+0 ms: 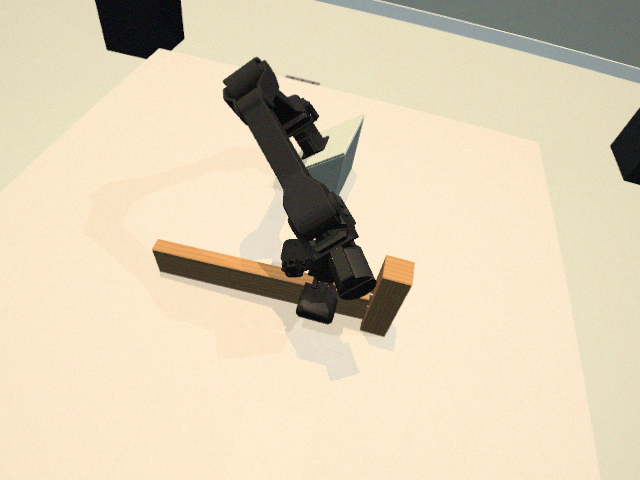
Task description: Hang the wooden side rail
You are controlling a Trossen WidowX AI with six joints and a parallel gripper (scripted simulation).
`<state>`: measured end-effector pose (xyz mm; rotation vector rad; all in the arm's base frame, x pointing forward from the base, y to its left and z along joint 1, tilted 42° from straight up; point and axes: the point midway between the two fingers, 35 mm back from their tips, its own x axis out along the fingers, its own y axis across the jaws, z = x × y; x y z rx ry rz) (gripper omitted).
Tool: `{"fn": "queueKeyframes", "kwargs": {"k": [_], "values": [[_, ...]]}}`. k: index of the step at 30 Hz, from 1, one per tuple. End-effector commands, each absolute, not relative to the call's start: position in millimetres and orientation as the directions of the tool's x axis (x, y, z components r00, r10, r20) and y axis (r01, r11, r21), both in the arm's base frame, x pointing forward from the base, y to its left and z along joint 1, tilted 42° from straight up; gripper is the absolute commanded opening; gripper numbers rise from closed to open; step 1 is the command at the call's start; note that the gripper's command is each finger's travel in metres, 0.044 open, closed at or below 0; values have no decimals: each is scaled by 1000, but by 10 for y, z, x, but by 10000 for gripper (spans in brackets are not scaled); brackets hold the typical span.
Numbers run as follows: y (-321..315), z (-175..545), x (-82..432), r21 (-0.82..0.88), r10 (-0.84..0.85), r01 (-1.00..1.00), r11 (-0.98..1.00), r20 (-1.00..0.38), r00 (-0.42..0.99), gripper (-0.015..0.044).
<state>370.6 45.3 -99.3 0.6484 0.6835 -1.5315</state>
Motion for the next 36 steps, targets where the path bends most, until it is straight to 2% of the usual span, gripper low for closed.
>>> {"fn": "queueKeyframes", "kwargs": {"k": [1,36], "values": [[482,-1007,3705,-46,-654,998,-44,-754,-63,0],[443,-1051,3702,-46,-654,998,-44,-754,-63,0]]}}
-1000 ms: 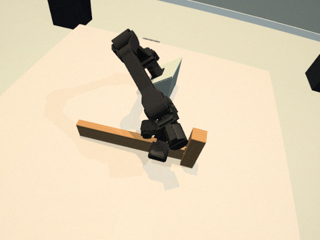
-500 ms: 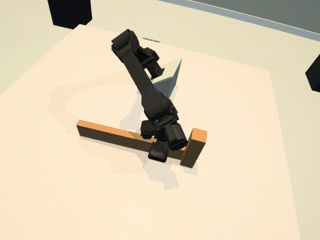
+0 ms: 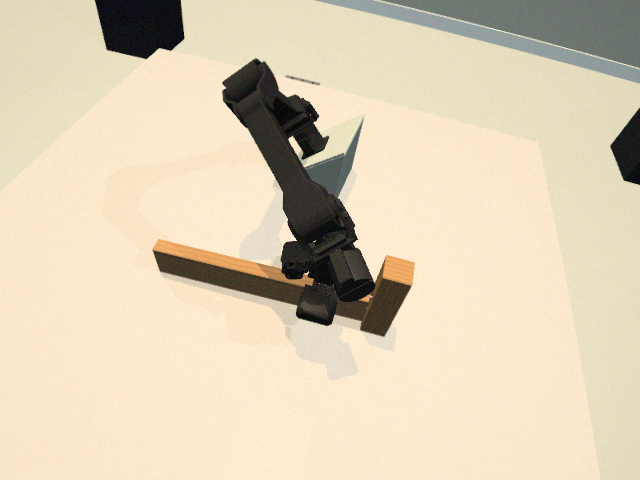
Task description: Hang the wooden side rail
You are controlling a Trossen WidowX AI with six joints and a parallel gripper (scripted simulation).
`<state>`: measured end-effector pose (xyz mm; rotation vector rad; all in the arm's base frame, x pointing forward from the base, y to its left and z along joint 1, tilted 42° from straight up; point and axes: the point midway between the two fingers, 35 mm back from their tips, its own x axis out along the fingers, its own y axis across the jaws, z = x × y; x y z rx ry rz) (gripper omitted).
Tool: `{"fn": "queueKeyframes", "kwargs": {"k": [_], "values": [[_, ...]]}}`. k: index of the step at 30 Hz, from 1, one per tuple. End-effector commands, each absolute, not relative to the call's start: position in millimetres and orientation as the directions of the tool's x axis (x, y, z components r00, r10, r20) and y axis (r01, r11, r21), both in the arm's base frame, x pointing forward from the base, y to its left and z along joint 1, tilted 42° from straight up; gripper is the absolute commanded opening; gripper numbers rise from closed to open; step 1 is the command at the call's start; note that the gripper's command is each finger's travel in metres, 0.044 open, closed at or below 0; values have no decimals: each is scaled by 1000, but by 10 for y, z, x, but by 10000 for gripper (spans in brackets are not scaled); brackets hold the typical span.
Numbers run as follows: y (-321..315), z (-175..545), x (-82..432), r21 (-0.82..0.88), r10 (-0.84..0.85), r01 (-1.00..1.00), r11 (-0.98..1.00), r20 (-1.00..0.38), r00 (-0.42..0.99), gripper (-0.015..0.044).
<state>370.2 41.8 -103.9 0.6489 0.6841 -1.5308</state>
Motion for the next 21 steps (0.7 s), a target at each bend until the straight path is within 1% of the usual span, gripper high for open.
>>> {"fn": "queueKeyframes", "kwargs": {"k": [1,14,21], "values": [[442,-1052,3702,-46,-654,998,-44,-754,-63,0],[429,-1067,3700,-46,-654,998,-44,-754,-63,0],[416,-1049,3697,-45,-662,998,-47,-747,-65,184]]}}
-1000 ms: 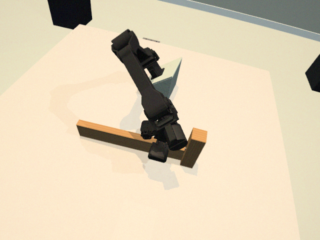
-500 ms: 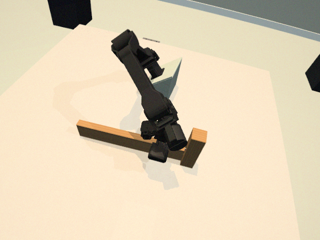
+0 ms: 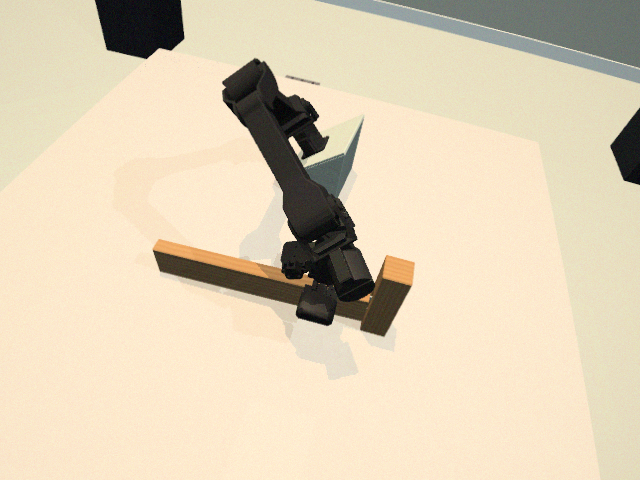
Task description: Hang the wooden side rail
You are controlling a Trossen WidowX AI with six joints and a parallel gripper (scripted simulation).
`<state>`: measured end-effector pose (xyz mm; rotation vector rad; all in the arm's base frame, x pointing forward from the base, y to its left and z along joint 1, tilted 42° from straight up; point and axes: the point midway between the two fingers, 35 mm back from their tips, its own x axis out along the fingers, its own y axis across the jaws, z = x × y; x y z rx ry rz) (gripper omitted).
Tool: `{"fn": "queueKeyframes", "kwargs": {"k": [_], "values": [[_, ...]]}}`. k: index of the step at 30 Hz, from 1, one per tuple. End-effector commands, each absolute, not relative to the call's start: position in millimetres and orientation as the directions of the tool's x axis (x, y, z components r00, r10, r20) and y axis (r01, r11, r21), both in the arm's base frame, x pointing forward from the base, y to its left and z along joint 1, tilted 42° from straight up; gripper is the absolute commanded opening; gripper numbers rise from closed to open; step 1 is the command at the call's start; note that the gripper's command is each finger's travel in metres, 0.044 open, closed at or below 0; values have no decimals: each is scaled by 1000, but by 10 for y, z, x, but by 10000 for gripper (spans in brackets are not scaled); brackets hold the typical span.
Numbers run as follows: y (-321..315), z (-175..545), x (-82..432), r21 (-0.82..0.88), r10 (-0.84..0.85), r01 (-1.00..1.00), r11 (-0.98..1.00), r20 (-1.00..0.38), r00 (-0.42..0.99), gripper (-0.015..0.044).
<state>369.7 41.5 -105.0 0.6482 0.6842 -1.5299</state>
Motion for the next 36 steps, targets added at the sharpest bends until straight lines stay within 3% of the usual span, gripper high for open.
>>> {"fn": "queueKeyframes", "kwargs": {"k": [1,10,36], "values": [[416,-1049,3697,-45,-662,998,-47,-747,-65,210],[612,-830,3720,-46,-655,998,-45,-753,-64,440],[465,-579,3734,-42,-652,998,-54,-755,-68,440]]}}
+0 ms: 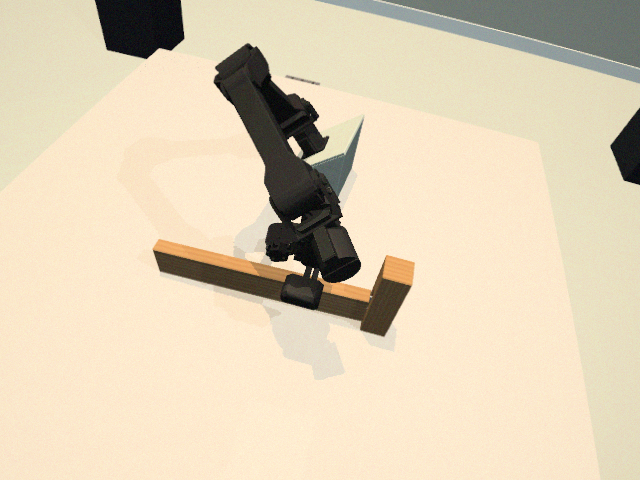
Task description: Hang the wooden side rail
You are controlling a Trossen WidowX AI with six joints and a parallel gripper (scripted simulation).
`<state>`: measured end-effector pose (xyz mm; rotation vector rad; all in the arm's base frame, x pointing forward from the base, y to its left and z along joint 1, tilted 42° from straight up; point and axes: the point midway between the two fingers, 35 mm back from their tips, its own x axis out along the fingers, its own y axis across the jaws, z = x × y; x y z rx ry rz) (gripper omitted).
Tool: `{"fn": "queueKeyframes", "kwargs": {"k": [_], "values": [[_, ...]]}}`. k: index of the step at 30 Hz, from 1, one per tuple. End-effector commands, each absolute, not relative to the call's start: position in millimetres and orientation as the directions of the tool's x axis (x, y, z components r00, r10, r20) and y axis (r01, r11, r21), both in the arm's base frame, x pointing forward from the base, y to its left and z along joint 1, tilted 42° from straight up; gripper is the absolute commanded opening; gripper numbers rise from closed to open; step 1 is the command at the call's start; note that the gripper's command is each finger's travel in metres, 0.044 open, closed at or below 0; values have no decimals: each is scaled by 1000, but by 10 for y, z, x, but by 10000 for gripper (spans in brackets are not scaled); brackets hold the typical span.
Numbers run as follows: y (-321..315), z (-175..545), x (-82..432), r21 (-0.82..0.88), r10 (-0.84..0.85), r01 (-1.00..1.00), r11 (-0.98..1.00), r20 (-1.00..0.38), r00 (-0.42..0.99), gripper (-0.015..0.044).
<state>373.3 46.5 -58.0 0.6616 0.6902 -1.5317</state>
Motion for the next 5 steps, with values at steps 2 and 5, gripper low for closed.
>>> {"fn": "queueKeyframes", "kwargs": {"k": [2,5], "values": [[465,-579,3734,-42,-652,998,-54,-755,-68,440],[465,-579,3734,-42,-652,998,-54,-755,-68,440]]}}
